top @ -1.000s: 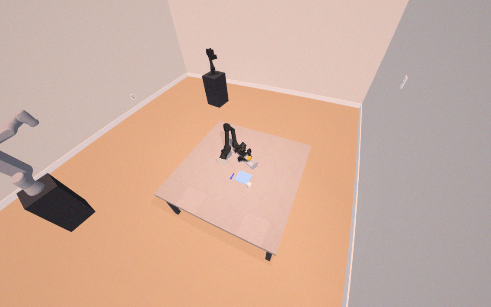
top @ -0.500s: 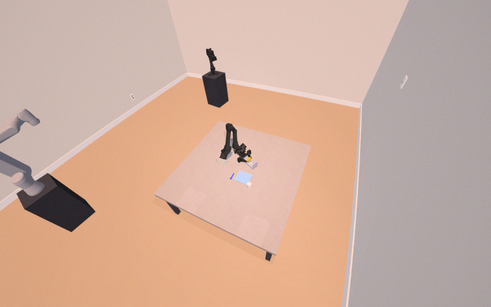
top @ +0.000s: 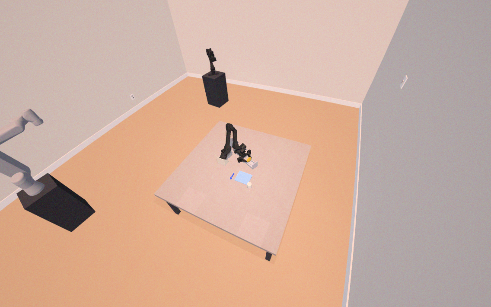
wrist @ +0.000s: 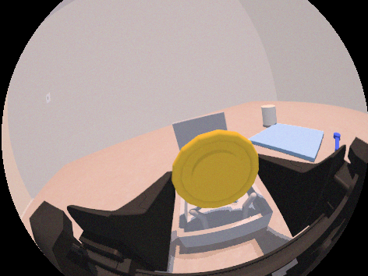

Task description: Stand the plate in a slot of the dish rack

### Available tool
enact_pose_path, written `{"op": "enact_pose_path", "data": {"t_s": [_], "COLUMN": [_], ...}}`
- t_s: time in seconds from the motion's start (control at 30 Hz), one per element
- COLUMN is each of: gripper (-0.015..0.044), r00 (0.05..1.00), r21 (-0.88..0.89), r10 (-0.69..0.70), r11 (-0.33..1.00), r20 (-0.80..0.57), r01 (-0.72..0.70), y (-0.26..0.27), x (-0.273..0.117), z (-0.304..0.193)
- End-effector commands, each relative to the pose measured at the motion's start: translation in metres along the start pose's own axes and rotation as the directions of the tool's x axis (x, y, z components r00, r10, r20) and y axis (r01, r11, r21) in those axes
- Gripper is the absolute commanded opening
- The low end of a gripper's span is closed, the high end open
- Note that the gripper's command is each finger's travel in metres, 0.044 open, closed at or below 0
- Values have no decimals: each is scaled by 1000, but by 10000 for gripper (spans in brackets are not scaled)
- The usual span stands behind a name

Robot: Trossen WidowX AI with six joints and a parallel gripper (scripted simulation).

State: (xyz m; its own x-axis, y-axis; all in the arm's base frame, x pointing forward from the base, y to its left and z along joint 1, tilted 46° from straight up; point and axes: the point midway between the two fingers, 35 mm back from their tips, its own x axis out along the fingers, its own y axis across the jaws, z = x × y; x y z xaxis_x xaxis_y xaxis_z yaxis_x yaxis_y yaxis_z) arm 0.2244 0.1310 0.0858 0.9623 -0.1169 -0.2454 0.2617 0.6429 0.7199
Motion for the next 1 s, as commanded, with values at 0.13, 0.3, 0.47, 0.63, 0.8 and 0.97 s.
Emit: {"op": "enact_pose_path", "data": {"t_s": [0.13,0.3,0.47,0.63,0.8,0.97], "gripper": [400,400,400,400,400,400], "r00": [1000,1000,1000,1000,1000,1000], "r21": [0,0,-6,-22,-45,-63], "r10": [0,0,-13,-26,-22,-12], "r11": [1000,1000,1000,999,999,998], "r20": [0,0,-4,-7,1,14], "r01": [0,0,13,26,22,13], "y": [0,0,5,12,12,11], "x": [0,0,5,9,10,7], "z": [0,0,16,53,96,118]}}
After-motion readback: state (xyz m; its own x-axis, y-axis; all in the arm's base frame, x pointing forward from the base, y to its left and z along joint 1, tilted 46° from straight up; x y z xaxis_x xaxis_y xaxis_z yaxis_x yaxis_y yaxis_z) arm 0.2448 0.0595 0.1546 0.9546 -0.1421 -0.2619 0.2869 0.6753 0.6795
